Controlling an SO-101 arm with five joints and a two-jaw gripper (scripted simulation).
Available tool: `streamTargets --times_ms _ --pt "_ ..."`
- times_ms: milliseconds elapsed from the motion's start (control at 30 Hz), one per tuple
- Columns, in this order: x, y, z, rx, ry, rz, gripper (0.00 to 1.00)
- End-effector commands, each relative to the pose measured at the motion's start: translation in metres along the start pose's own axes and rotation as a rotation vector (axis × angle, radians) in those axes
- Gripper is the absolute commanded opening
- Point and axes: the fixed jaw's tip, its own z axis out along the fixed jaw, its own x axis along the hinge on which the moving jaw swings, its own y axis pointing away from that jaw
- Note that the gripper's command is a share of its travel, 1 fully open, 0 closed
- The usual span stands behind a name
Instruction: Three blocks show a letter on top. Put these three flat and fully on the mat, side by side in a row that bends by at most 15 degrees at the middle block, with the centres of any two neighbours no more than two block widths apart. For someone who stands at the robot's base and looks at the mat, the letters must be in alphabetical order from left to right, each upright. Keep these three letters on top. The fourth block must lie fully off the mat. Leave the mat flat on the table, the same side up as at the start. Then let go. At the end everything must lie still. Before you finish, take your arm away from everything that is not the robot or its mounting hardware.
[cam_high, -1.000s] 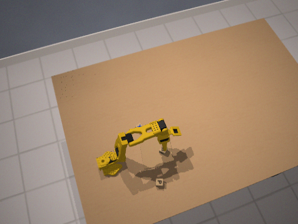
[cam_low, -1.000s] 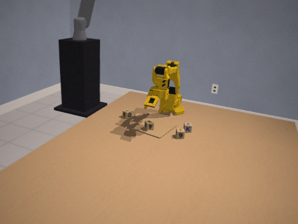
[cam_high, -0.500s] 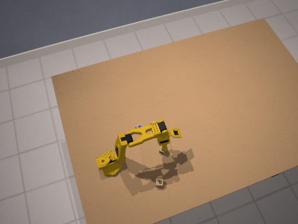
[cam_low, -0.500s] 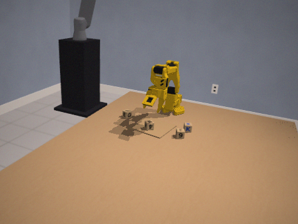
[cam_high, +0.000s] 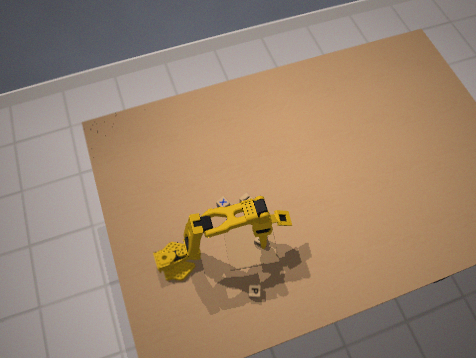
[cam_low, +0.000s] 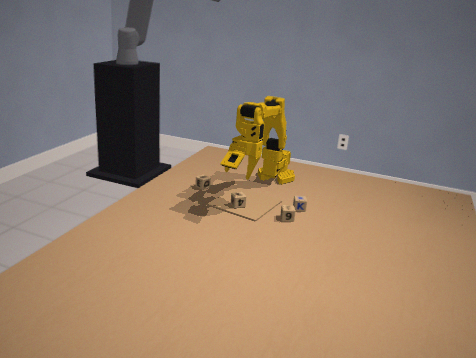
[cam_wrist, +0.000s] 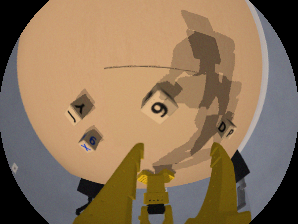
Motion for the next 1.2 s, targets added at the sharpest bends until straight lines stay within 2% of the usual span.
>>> streamTargets --times_ms 0,167,233,400,533,667,1167 --pt "-0.007 -0.019 -0.013 -0.003 -0.077 0.093 0.35" --pt "-0.002 -0.063 -0.012 0.009 -0.069 0.290 0.35" --pt "-0.002 -0.063 -0.012 0.009 -0.069 0.290 0.35" --pt "0.010 -0.104 -0.011 0.018 -0.061 0.487 0.35" --pt "0.020 -0.124 -0.011 0.023 -0.056 0.590 0.35" --pt "0.024 -0.131 -0.011 0.024 -0.054 0.627 0.35" --pt "0.025 -0.132 -0.011 0.024 -0.054 0.629 0.35"
